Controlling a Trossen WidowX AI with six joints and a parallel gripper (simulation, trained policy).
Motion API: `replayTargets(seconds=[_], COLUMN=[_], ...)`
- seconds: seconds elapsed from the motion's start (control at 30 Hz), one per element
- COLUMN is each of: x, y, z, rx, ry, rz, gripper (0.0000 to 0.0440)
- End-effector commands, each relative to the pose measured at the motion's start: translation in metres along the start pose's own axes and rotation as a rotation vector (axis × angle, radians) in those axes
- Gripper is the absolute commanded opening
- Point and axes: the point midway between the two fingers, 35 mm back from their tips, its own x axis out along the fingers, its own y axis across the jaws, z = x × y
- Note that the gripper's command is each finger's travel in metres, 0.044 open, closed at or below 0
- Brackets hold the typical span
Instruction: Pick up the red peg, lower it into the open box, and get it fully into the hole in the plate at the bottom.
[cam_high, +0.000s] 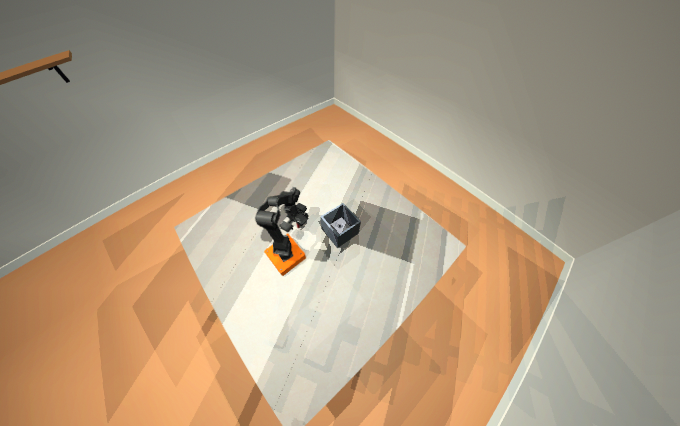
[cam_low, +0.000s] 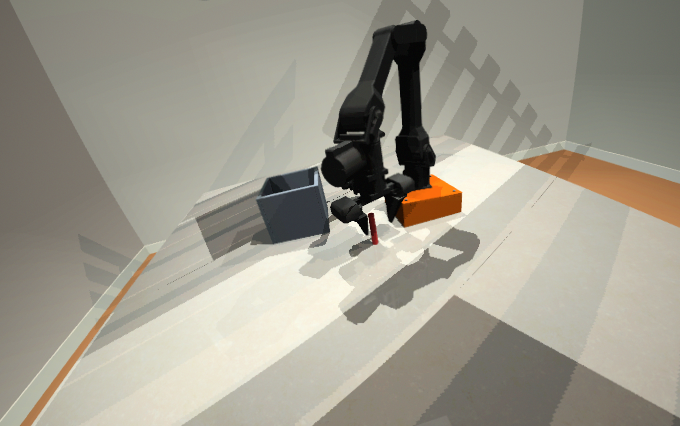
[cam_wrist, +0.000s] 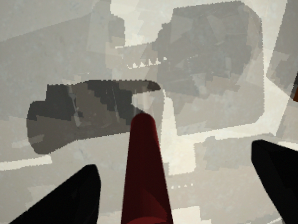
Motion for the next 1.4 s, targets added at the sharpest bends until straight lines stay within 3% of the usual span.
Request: replayTargets(seconds=[0.0, 0.17, 0.33, 0.83, 1.37], x=[0.009, 0.015, 0.017, -0.021, -0.087], y=[0.001, 0.007, 0.016, 0.042, 0.073], z=[0.0, -0.001, -0.003, -0.011, -0.001], rx=[0.011, 0.003, -0.014, 0.042, 0.053], ry=[0.004, 0.011, 0.024, 0.105, 0.146], rz=[-0.009, 0.0, 0.018, 0.137, 0.304], gripper=[0.0244, 0.0115, 0.0014, 0.0, 0.0])
